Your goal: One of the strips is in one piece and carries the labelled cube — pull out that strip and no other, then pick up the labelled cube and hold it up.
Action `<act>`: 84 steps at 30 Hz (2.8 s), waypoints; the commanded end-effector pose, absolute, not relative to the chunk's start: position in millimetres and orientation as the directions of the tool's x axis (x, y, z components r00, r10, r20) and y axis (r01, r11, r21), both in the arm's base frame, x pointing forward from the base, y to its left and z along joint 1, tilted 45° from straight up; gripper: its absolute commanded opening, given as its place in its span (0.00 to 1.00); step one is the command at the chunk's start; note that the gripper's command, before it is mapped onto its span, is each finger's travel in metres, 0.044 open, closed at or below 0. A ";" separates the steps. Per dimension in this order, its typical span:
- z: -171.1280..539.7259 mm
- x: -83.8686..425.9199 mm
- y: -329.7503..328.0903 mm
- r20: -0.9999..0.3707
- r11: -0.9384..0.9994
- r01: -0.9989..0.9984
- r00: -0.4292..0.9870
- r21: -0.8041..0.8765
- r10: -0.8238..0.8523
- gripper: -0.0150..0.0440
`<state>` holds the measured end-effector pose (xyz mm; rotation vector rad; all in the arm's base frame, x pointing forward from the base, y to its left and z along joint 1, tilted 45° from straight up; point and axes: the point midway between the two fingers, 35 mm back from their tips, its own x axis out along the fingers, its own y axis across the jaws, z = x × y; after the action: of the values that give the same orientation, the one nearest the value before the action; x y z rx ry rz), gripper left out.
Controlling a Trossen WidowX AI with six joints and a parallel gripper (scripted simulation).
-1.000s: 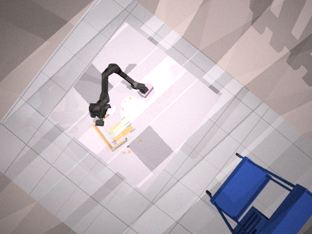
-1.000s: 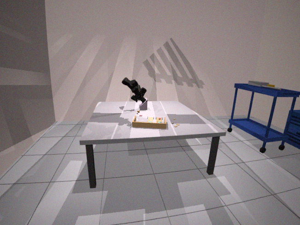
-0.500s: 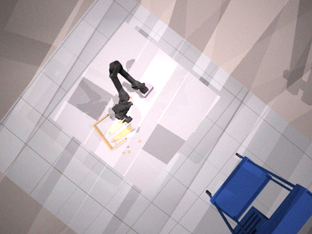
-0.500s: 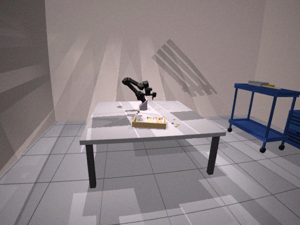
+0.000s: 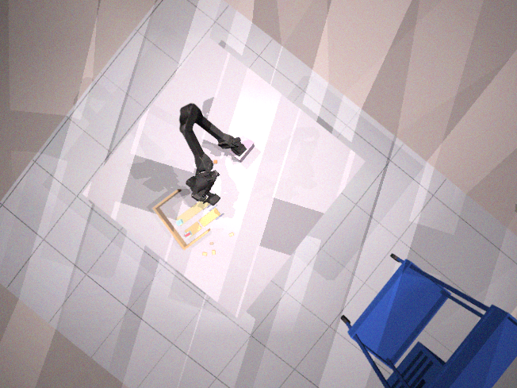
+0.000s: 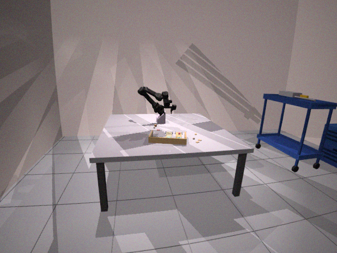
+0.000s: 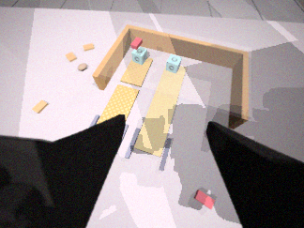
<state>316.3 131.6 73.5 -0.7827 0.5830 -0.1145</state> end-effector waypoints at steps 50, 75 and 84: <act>-24.2 397.5 56.8 -0.712 0.725 0.141 0.137 -0.674 -0.688 0.25; -51.7 399.6 30.1 -0.710 0.723 0.142 0.137 -0.676 -0.691 0.25; -51.7 399.6 30.1 -0.710 0.723 0.142 0.137 -0.676 -0.691 0.25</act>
<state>401.2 31.6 -50.4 -0.5040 1.2992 -0.6440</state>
